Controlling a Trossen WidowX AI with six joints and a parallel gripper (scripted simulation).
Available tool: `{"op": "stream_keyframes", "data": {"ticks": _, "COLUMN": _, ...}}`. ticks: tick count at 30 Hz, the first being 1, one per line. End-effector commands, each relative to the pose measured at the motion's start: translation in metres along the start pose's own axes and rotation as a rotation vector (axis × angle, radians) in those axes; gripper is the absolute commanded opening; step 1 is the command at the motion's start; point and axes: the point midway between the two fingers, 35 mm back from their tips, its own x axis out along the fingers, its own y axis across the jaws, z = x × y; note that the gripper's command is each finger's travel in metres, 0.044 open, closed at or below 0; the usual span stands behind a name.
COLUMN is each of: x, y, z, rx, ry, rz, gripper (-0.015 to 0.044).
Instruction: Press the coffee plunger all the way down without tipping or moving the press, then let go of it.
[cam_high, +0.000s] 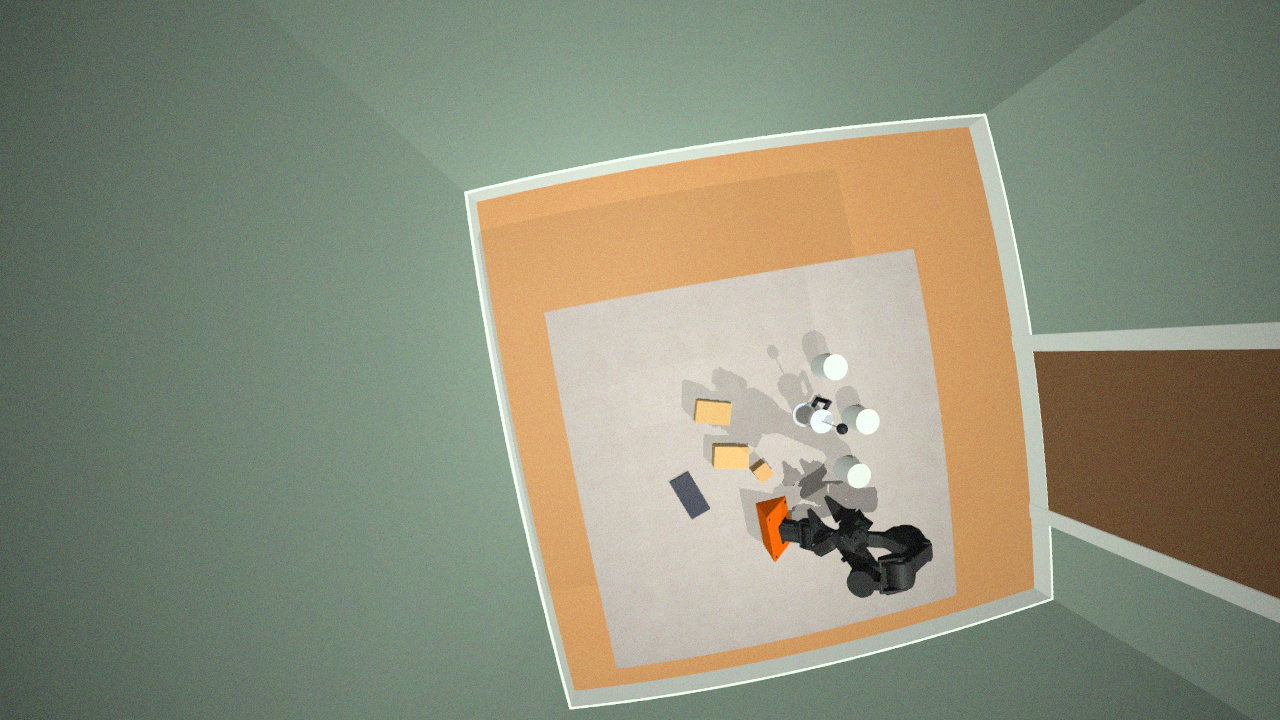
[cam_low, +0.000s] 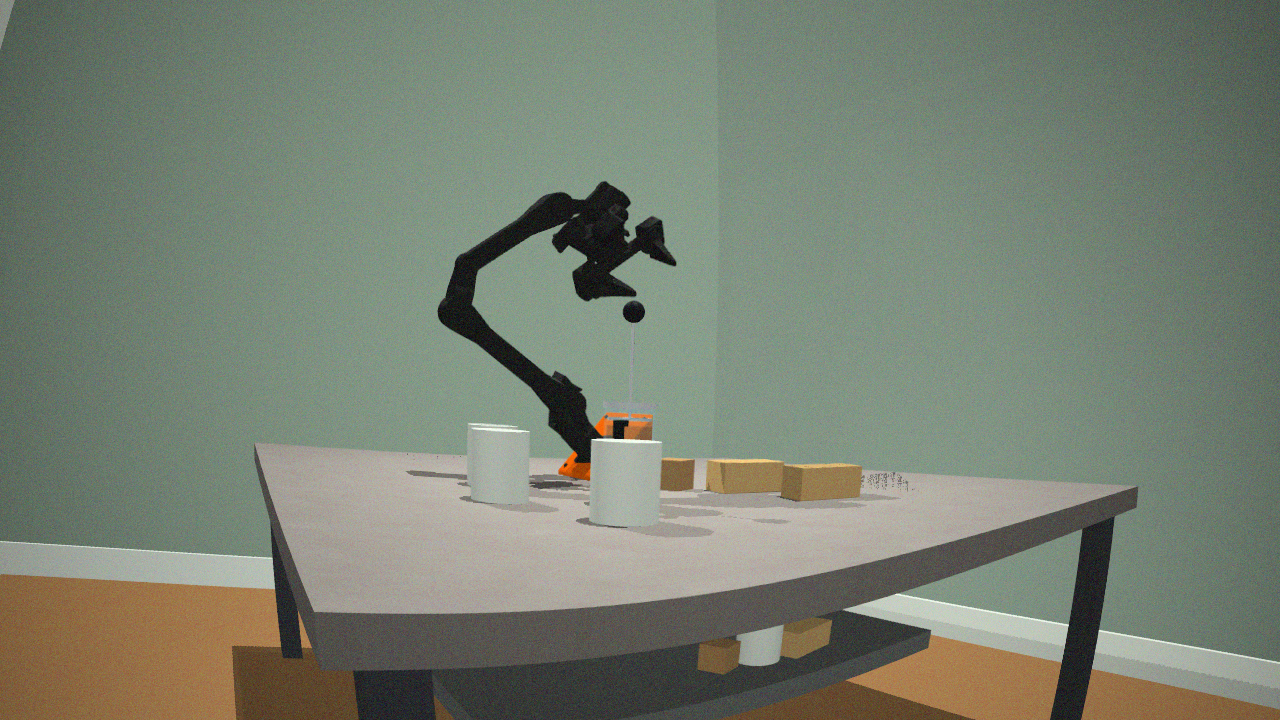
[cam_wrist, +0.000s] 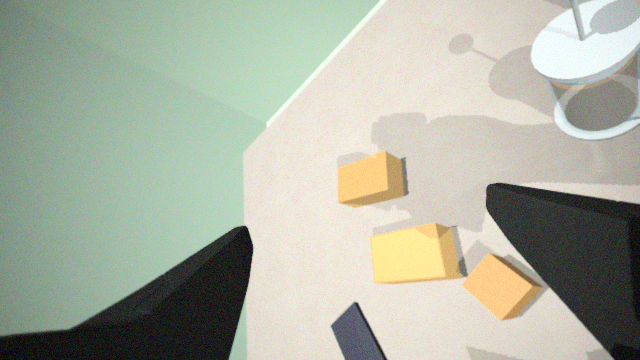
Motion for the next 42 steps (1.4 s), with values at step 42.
{"op": "stream_keyframes", "data": {"ticks": 42, "x": 0.092, "y": -0.105, "z": 0.092, "rx": -0.383, "ry": -0.268, "rz": -0.635, "gripper": 0.044}}
